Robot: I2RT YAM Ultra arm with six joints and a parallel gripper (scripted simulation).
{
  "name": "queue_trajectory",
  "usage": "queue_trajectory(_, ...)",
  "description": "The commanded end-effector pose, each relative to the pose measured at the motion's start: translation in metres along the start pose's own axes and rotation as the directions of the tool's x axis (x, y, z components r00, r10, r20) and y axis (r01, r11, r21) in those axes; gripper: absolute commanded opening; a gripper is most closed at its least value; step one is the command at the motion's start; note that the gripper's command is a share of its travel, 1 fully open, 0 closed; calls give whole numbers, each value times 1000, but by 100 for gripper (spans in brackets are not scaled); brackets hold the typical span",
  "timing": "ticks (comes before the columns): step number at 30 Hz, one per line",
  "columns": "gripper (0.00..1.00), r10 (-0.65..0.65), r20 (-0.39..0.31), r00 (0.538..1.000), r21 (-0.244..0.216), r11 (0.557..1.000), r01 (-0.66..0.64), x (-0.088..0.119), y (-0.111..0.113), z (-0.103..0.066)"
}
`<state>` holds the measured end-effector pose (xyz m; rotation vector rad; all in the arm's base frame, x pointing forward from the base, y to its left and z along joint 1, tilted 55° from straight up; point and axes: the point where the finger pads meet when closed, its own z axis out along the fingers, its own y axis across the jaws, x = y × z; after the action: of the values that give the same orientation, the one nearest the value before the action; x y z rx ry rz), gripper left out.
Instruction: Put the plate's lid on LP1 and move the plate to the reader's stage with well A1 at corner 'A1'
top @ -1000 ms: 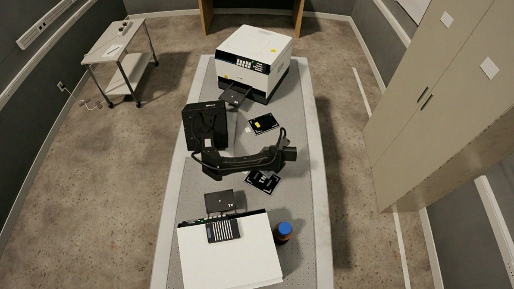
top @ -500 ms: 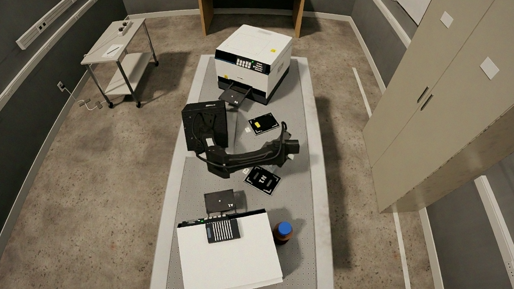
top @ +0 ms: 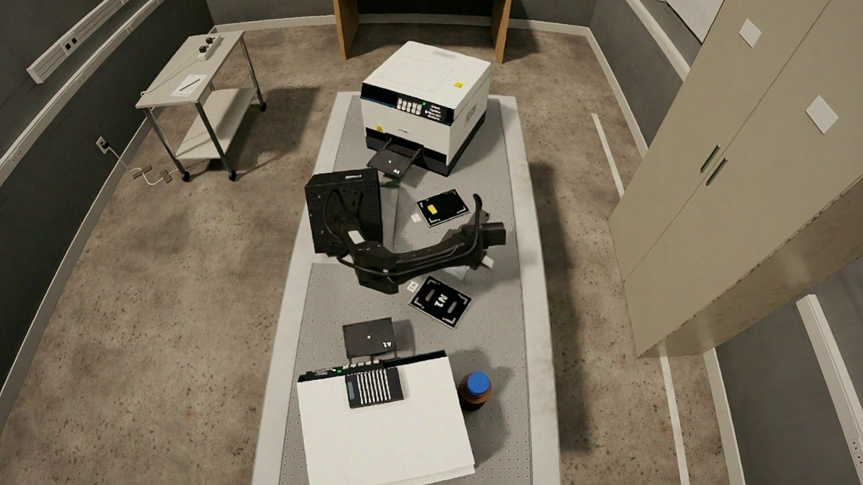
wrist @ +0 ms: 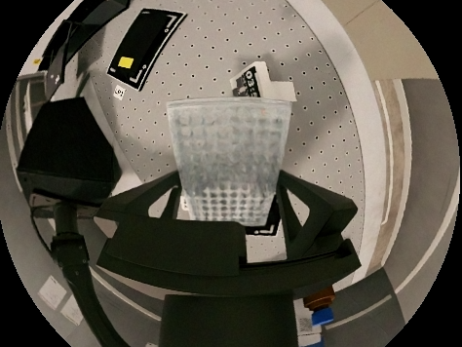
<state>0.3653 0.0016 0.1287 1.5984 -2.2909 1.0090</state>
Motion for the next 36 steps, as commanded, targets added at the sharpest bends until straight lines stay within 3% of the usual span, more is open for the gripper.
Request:
queue_trajectory(1,86,-20,26,999,-1,1000,20,-22,10,0)
queue_trajectory(29,86,-169,27,985,1,986,169,-79,33,11)
queue_trajectory(36,86,-168,16,986,-12,986,168,-92,49,19)
